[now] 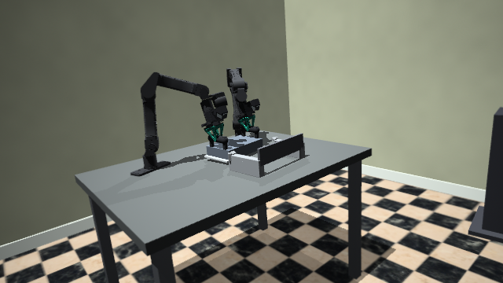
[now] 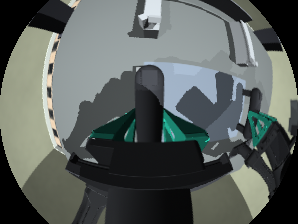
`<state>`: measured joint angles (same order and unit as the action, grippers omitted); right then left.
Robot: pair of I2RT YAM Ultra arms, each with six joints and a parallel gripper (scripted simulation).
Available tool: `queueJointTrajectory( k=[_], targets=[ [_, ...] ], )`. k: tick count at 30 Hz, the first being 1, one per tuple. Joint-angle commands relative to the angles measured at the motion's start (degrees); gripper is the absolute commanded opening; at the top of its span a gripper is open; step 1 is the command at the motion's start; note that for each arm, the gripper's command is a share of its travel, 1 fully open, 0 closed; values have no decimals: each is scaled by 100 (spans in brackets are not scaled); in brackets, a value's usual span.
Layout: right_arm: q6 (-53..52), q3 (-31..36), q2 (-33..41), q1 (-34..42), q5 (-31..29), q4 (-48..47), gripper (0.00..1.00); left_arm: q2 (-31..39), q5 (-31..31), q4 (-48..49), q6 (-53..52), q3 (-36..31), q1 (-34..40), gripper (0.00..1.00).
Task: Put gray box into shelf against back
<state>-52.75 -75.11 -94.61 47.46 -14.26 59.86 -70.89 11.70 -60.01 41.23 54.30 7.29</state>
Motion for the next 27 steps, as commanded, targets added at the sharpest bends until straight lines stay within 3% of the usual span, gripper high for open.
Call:
queueJointTrajectory(
  k=[1,22,23,27],
  targets=[
    [36,-356,286,-95,-272,-48,15,277,256,125,-68,353,-55,15],
    [36,-356,286,-95,-272,-48,15,277,256,125,-68,353,-55,15],
    [0,-94,12,0,-45,51,15,43,51,133,-37,154,22,15],
    [18,-217,160,6,-46,-48,15,79,50,129,-33,209,50,15]
  ],
)
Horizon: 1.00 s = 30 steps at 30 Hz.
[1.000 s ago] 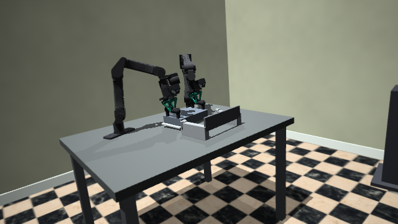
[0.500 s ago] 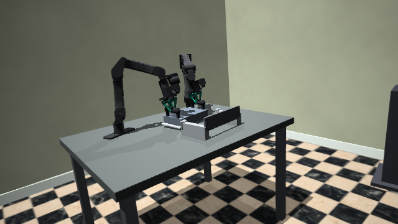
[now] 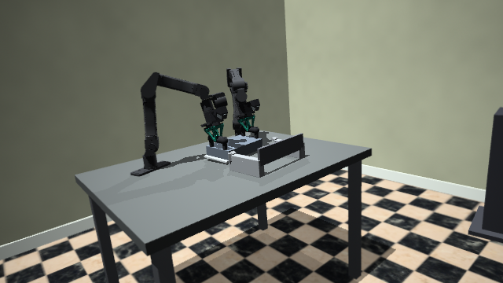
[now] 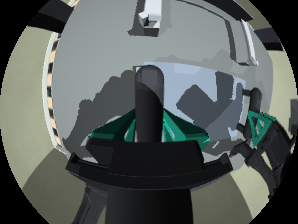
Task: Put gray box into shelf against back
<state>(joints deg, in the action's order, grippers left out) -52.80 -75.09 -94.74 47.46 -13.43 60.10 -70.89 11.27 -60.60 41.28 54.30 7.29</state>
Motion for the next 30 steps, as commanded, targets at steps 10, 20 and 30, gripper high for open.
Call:
queueJointTrajectory(
  k=[10,20,30],
  targets=[
    [26,-290,276,-32,-335,-38,15,187,220,233,-86,266,-20,15],
    [27,-532,369,18,-516,348,15,129,293,-169,-124,588,-47,15],
    [51,-733,336,26,-477,432,15,292,386,-371,-101,738,30,15]
  ],
)
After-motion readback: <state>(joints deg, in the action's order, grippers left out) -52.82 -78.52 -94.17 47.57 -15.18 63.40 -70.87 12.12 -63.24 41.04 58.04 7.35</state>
